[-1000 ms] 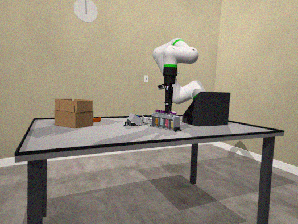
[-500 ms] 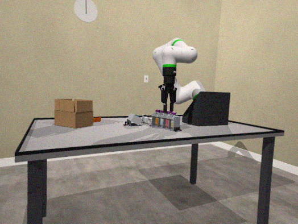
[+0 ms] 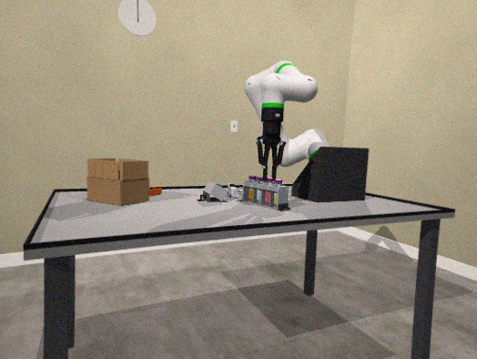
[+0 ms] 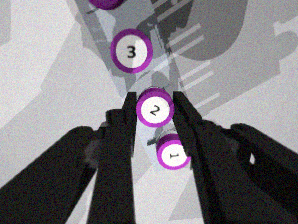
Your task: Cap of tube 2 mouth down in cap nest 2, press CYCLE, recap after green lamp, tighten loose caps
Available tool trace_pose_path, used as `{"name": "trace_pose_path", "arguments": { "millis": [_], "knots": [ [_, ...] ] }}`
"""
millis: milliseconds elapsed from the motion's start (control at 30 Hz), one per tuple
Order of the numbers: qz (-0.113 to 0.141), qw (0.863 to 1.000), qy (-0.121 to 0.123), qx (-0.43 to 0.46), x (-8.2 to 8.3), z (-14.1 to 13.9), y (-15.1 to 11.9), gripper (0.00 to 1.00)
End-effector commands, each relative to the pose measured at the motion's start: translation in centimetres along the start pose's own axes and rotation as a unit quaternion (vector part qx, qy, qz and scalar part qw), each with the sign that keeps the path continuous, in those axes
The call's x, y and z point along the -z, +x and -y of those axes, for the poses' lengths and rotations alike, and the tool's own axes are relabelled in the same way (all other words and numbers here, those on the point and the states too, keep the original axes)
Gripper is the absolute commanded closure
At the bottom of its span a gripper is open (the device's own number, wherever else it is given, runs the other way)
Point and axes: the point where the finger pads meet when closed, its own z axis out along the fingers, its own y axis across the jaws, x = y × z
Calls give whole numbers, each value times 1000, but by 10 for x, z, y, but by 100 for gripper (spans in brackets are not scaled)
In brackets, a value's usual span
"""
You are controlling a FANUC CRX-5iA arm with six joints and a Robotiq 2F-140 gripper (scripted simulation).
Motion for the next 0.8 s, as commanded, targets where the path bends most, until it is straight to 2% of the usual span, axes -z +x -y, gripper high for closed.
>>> {"name": "trace_pose_path", "arguments": {
  "millis": [0,267,400,533,667,733,767],
  "knots": [
    [1,1000,1,0,1,0,0,70],
    [1,1000,1,0,1,0,0,70],
    [0,995,1,100,1,0,0,70],
    [0,980,1,199,1,0,0,70],
    [0,955,1,296,1,0,0,70],
    [0,955,1,296,1,0,0,70],
    [0,948,1,319,1,0,0,70]
  ]
}}
